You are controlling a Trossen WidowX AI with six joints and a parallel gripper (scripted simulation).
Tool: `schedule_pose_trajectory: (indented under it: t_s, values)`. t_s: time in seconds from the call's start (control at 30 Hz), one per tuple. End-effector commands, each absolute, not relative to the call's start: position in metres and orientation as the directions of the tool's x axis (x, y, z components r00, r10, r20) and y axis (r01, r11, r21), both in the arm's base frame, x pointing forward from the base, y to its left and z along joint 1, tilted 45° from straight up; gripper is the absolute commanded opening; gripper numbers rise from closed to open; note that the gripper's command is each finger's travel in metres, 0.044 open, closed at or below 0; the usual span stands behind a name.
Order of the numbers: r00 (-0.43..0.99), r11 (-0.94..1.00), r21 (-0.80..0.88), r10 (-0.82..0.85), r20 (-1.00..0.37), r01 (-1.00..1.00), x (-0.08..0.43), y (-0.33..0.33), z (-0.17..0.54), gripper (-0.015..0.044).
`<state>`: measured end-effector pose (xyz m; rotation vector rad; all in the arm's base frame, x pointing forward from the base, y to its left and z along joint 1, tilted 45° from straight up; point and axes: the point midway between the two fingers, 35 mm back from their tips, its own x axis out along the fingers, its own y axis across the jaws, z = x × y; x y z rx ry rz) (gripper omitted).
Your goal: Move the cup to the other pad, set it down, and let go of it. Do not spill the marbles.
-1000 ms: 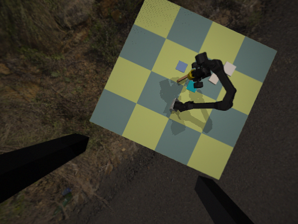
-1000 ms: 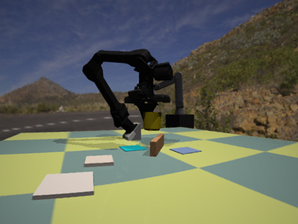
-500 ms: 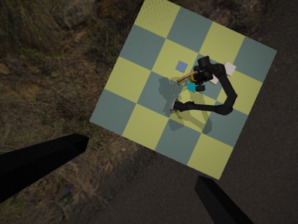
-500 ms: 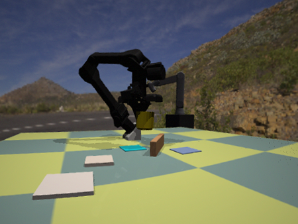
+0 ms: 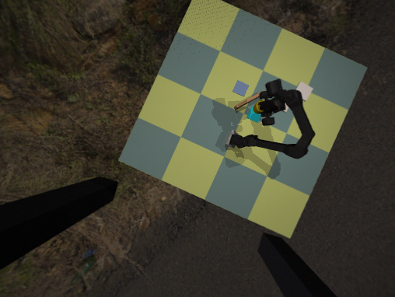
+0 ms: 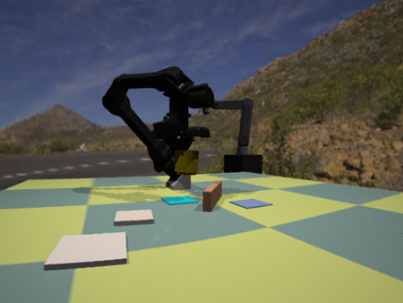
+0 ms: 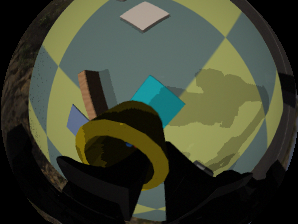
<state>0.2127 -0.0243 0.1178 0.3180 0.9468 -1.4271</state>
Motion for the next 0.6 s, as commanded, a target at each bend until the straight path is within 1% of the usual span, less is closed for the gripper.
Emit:
schedule_pose_trajectory:
  t_s: [0.0,0.57]
  values:
    - [-0.125,0.179,-0.338,-0.693,-0.71,0.924,0.206,-0.028,0.125,0.0]
    - [-0.125,0.18,-0.338,-0.692,-0.711,0.924,0.198,-0.039,0.124,0.0]
